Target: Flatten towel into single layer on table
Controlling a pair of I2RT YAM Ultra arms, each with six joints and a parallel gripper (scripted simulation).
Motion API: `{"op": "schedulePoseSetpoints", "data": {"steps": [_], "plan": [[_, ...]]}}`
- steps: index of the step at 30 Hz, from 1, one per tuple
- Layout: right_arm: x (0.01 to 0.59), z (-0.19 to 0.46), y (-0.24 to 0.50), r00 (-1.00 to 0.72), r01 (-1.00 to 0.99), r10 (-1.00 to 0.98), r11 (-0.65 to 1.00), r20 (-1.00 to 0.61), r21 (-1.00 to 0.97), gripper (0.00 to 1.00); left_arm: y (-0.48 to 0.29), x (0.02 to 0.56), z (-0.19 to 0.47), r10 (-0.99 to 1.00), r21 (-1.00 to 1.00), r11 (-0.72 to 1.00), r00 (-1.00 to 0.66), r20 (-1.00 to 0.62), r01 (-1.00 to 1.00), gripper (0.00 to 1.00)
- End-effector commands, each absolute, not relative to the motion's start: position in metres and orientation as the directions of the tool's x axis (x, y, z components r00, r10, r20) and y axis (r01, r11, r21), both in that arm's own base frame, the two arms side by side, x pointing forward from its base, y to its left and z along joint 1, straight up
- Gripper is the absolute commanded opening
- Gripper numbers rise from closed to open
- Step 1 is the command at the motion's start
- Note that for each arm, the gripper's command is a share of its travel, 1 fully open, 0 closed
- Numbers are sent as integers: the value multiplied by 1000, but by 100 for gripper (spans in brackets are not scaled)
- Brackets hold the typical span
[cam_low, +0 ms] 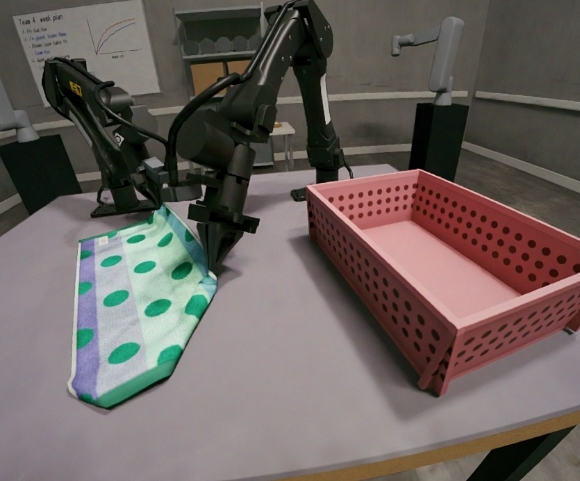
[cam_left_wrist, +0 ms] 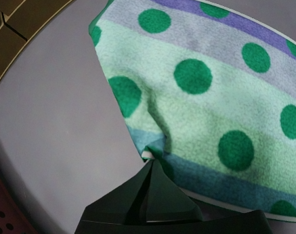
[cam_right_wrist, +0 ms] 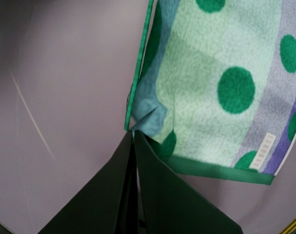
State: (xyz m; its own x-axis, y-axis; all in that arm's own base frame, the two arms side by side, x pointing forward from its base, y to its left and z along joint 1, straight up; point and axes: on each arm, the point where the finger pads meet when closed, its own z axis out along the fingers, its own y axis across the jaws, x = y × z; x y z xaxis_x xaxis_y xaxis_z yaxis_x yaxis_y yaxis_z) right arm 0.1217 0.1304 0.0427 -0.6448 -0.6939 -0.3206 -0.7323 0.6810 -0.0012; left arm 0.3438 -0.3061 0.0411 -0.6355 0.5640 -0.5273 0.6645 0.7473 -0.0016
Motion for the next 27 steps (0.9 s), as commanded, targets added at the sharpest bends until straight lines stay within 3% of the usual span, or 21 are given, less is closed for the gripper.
{"op": "schedulePoseSetpoints", "data": {"steps": [1,22,23,25,26,27], "plan": [[125,32,152,-589,-769,-706,639,-392,4,0,-297,353,46,520,4,765,-614,-593,644,0],[115,21,186,-462,-848,-732,531,-501,6,0,-266,337,21,508,4,785,-641,-576,619,0],[119,37,193,-448,-848,-709,530,-544,6,12,-265,337,24,510,4,785,-643,-571,619,12],[120,32,190,-459,-843,-716,538,-526,2,12,-270,343,32,501,4,785,-632,-591,619,12],[118,40,186,-460,-843,-718,539,-522,2,33,-274,348,46,495,4,785,-623,-606,620,33],[118,40,186,-460,-843,-718,539,-522,2,33,-274,348,46,495,4,785,-623,-606,620,33]]}}
